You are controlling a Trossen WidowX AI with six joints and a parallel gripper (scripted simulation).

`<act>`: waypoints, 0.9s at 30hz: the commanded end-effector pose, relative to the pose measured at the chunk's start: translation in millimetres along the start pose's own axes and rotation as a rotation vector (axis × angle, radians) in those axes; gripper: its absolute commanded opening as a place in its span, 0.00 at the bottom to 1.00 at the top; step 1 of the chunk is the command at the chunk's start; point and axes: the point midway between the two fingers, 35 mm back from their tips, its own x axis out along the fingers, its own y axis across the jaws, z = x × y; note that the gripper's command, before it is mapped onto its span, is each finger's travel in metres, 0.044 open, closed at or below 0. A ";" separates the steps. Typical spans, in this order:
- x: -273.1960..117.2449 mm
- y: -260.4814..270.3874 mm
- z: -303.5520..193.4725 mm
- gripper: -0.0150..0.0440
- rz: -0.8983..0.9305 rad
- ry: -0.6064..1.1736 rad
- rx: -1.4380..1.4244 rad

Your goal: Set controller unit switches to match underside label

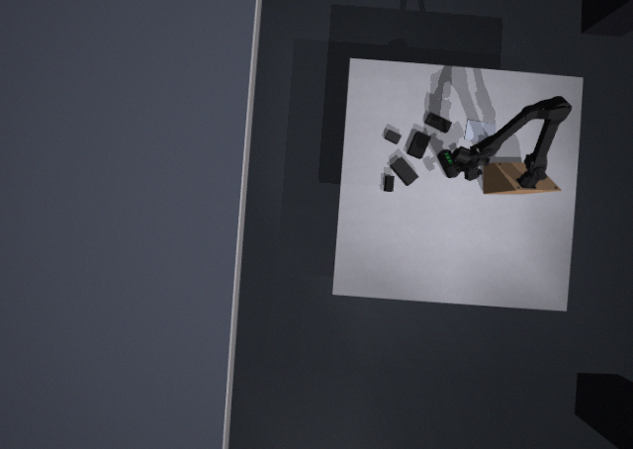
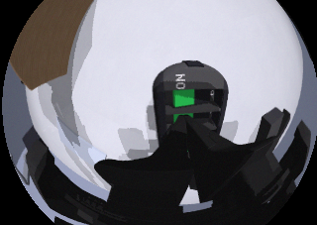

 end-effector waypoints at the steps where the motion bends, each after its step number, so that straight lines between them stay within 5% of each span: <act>1: 1.4 1.0 0.5 0.25 0.004 -0.003 -0.002; 7: -0.4 0.7 0.1 0.25 0.003 -0.002 0.001; 13: -42.0 0.2 0.2 0.25 0.003 -0.005 0.000; 27: -43.5 0.5 -39.9 0.25 0.003 -0.003 -0.001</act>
